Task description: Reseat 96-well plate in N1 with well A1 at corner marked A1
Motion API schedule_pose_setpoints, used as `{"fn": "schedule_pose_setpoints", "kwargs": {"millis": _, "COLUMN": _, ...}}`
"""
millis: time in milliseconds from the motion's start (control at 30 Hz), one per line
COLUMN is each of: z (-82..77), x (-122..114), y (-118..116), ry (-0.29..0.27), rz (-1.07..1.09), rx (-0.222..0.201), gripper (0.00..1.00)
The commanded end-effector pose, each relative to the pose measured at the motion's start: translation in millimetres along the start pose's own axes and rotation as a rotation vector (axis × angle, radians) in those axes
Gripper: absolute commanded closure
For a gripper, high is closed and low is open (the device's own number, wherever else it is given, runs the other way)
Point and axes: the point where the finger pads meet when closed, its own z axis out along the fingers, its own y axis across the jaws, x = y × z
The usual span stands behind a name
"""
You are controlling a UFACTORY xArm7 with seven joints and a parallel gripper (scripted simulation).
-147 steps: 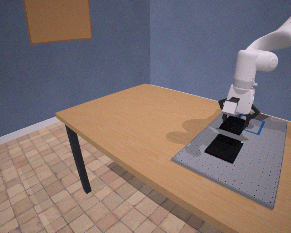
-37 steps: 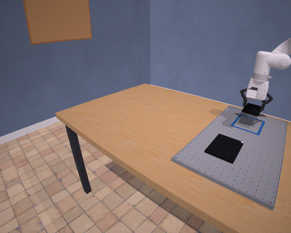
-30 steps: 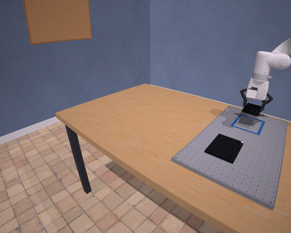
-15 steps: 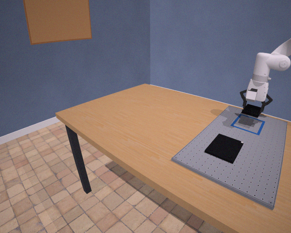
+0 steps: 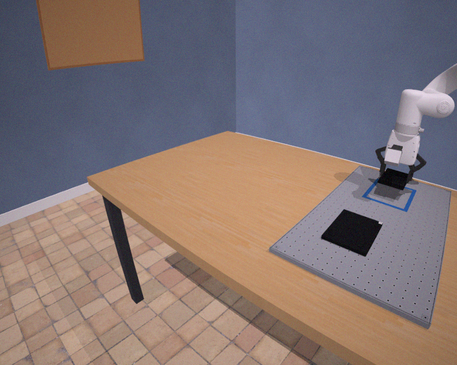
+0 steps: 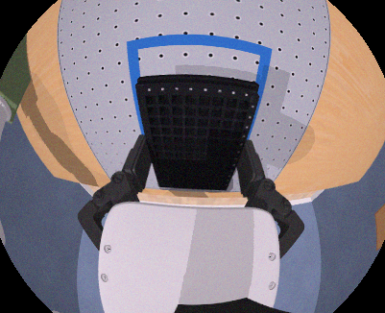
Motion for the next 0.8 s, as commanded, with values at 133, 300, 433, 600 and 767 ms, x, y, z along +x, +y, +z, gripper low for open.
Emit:
{"fn": "schedule_pose_setpoints", "kwargs": {"millis": 133, "z": 10.4, "x": 0, "y": 1, "ry": 0.000, "rz": 0.000, "rx": -0.003, "gripper": 1.00}}
{"fn": "schedule_pose_setpoints", "kwargs": {"millis": 300, "z": 18.8, "x": 0, "y": 1, "ry": 0.000, "rz": 0.000, "rx": -0.003, "gripper": 1.00}}
{"fn": "schedule_pose_setpoints", "kwargs": {"millis": 433, "z": 22.1, "x": 0, "y": 1, "ry": 0.000, "rz": 0.000, "rx": -0.003, "gripper": 1.00}}
{"fn": "schedule_pose_setpoints", "kwargs": {"millis": 600, "z": 30.5, "x": 0, "y": 1, "ry": 0.000, "rz": 0.000, "rx": -0.003, "gripper": 1.00}}
{"fn": "schedule_pose_setpoints", "kwargs": {"millis": 767, "z": 38.5, "x": 0, "y": 1, "ry": 0.000, "rz": 0.000, "rx": -0.003, "gripper": 1.00}}
